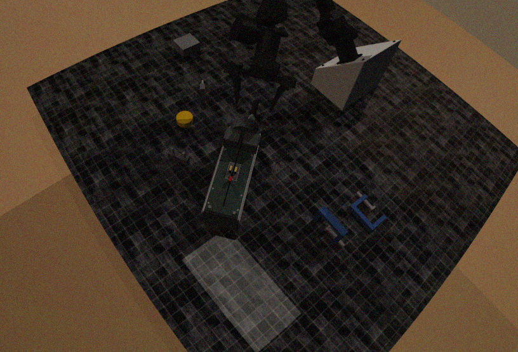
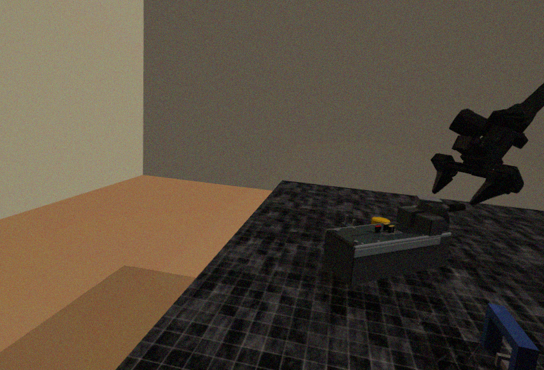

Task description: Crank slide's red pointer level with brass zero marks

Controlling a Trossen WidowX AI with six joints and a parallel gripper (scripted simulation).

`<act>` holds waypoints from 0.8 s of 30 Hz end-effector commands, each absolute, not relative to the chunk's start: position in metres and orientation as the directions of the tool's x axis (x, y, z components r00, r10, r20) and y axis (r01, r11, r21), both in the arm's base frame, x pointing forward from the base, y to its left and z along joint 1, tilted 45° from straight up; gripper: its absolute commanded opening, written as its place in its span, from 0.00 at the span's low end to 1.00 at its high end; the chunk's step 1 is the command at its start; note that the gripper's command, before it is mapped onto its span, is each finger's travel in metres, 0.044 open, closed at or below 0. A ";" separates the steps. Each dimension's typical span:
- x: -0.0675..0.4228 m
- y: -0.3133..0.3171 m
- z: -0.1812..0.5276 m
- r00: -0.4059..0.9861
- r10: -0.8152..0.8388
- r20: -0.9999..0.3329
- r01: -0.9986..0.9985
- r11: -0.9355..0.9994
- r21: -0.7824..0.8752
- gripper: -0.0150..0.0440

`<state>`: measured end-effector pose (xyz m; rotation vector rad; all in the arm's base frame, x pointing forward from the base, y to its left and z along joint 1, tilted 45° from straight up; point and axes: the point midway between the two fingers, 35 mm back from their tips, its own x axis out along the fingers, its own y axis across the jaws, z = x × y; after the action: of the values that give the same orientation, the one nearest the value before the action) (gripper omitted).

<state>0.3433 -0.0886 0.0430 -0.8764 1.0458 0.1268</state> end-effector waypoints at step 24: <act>0.337 -0.119 0.012 0.526 -0.299 -0.796 -0.486 0.662 -0.570 1.00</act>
<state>0.3379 -0.1161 0.0153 -0.8772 1.0466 0.1259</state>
